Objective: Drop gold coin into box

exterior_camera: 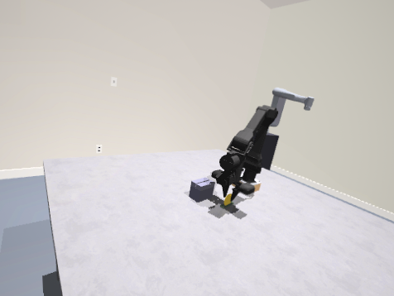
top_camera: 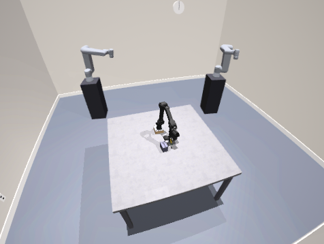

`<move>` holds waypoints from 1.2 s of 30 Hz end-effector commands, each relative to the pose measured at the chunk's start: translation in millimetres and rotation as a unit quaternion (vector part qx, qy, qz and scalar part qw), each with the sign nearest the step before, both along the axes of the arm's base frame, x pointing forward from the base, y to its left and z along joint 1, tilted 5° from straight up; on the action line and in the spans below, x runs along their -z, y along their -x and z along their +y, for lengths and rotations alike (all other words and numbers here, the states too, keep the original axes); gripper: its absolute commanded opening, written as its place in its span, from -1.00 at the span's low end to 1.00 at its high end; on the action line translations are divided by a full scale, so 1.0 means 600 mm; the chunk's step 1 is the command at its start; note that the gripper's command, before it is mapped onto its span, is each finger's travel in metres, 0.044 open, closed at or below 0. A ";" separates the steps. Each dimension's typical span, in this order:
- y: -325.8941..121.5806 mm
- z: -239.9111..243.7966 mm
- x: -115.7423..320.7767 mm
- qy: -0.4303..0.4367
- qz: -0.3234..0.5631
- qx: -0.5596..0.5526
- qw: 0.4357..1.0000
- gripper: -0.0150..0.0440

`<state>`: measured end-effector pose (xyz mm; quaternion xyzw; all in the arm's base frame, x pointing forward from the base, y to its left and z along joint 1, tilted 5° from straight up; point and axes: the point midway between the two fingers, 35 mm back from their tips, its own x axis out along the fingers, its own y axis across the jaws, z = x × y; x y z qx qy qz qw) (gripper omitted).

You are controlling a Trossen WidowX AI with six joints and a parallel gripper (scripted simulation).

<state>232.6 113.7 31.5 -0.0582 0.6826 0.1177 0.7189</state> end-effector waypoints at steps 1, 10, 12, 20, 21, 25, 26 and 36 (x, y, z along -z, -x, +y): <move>0.006 -0.001 0.015 0.001 0.007 0.003 1.000 0.05; 0.008 0.000 0.036 0.001 0.007 0.003 1.000 0.05; 0.008 0.000 0.037 0.001 0.007 0.003 1.000 -0.04; 0.008 0.000 0.037 0.001 0.007 0.003 1.000 -0.49; 0.008 0.000 0.037 0.001 0.007 0.003 1.000 -0.49; 0.008 0.000 0.037 0.001 0.007 0.003 1.000 -0.49; 0.008 0.000 0.036 0.001 0.007 0.003 1.000 -0.49; 0.003 -0.001 -0.002 0.001 0.007 0.003 1.000 -0.49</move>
